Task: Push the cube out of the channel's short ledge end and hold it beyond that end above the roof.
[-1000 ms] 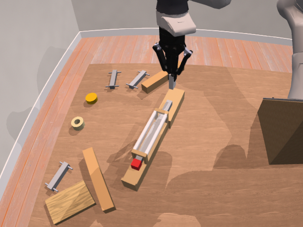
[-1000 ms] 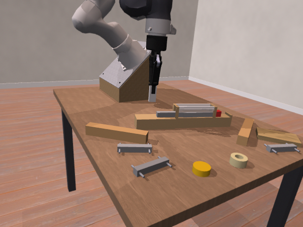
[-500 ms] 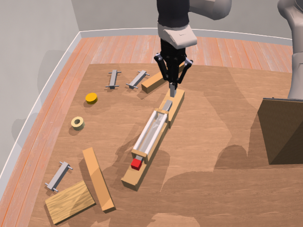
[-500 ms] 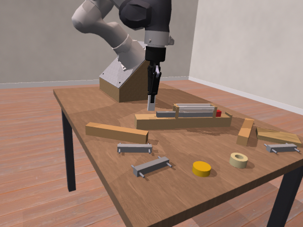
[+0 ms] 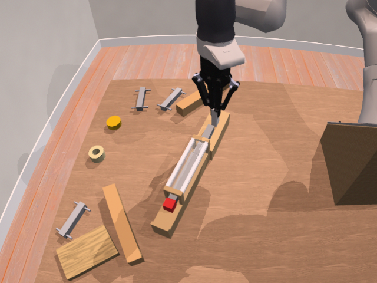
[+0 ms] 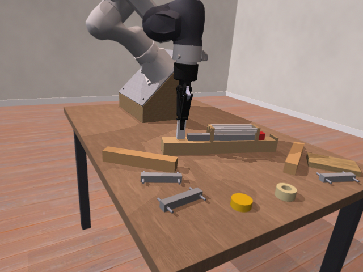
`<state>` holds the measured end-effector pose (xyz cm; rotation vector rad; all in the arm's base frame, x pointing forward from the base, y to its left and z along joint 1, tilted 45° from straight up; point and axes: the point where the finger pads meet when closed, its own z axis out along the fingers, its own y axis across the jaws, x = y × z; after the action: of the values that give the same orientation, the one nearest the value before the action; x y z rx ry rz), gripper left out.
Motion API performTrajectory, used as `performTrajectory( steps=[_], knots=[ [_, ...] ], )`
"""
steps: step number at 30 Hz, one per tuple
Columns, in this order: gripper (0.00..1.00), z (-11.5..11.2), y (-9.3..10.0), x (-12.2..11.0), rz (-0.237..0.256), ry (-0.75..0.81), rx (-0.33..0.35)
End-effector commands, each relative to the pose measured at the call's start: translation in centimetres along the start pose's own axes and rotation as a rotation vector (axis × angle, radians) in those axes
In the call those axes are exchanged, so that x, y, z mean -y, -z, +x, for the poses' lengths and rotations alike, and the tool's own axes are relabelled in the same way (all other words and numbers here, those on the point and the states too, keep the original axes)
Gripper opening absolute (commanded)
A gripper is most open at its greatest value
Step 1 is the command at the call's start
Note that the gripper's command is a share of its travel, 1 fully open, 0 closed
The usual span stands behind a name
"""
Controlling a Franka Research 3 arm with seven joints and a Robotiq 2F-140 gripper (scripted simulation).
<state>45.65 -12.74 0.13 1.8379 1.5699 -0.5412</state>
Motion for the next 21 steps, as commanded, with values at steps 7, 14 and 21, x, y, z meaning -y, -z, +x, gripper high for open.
performTrajectory(
  steps=[7,14,21],
  knots=[
    [0.0,0.8,0.0,-0.2,-0.006,-0.011,-0.007],
    [0.0,1.5,0.0,-0.3,-0.006,-0.011,-0.007],
    [0.0,2.2,0.0,-0.3,-0.006,-0.011,-0.007]
  ],
)
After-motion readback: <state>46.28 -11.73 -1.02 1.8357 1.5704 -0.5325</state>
